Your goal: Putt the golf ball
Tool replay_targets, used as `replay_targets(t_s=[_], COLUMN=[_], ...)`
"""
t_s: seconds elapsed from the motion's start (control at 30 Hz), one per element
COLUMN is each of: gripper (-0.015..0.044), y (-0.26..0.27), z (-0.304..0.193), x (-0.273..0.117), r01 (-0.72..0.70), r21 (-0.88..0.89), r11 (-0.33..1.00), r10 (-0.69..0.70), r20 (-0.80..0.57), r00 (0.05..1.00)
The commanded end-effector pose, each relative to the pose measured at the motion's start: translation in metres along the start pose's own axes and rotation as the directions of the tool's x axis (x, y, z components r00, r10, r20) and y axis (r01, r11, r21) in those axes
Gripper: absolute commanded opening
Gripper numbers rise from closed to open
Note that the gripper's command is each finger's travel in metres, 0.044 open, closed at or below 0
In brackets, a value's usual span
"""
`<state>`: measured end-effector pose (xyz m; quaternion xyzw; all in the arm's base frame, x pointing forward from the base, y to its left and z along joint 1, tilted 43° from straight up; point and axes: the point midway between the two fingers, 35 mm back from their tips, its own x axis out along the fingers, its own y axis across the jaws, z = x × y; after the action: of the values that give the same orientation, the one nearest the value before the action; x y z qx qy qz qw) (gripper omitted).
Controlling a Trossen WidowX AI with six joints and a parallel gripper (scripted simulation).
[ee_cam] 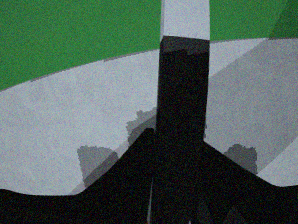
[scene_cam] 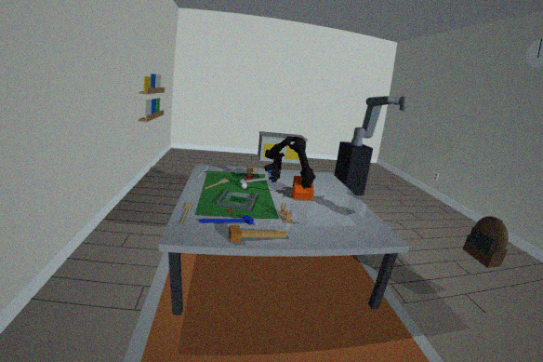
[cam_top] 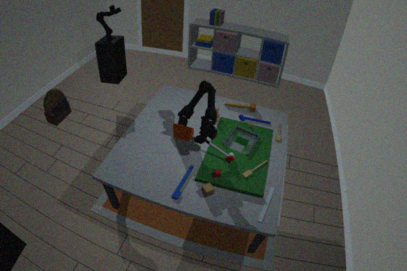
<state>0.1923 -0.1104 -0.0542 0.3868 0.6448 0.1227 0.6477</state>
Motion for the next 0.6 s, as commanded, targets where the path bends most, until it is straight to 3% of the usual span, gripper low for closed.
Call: replay_targets(t_s=[0.0, 0.57], gripper=[0.0, 0.0], y=[0.018, 0.017], z=[-0.004, -0.004], x=[0.001, -0.06], r01=[-0.007, -0.005], r21=[0.015, 0.015], r11=[1.0, 1.0], r10=[0.007, 0.005], r20=[0.009, 0.009], r00=[1.0, 1.0])
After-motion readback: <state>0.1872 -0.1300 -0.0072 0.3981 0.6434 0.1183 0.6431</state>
